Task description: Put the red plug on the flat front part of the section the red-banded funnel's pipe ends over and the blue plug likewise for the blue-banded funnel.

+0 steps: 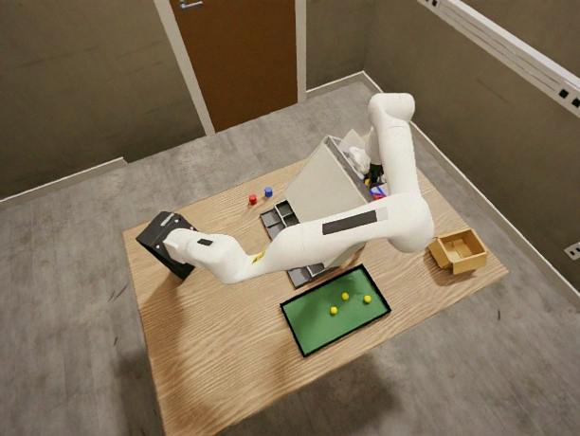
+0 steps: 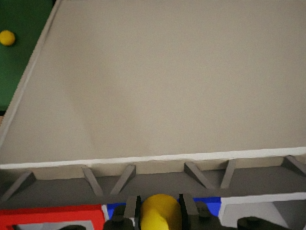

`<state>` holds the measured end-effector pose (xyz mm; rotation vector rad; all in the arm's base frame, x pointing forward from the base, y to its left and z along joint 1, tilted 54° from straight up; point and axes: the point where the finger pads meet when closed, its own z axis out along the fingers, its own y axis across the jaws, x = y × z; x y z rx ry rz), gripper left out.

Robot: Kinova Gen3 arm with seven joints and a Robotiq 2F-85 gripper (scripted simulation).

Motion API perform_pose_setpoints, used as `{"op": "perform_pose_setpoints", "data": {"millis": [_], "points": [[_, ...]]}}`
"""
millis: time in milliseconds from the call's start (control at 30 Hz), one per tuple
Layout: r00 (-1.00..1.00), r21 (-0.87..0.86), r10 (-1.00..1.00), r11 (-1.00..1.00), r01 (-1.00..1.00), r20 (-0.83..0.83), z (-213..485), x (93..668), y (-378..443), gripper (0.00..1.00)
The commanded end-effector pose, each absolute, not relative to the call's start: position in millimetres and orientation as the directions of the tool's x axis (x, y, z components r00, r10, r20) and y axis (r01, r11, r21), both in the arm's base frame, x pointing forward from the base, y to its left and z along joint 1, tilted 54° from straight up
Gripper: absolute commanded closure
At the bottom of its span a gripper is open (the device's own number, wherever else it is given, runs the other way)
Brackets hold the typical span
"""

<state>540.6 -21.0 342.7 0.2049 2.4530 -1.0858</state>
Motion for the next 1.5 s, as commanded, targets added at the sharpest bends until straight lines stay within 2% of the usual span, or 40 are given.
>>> {"op": "perform_pose_setpoints", "data": {"millis": [0,1100,1133,1467], "points": [[-0.887,-0.665,-0.046,0.680,0.309,-0.459,355,573,-17,1.00],[-0.887,-0.665,-0.046,0.680,0.309,-0.459,337,582,-39,1.00],[-0.887,-0.665,-0.046,0.680,0.309,-0.459,337,582,-39,0.00],[-0.887,-0.665,-0.046,0.680,0.309,-0.459,337,582,-39,0.00]]}}
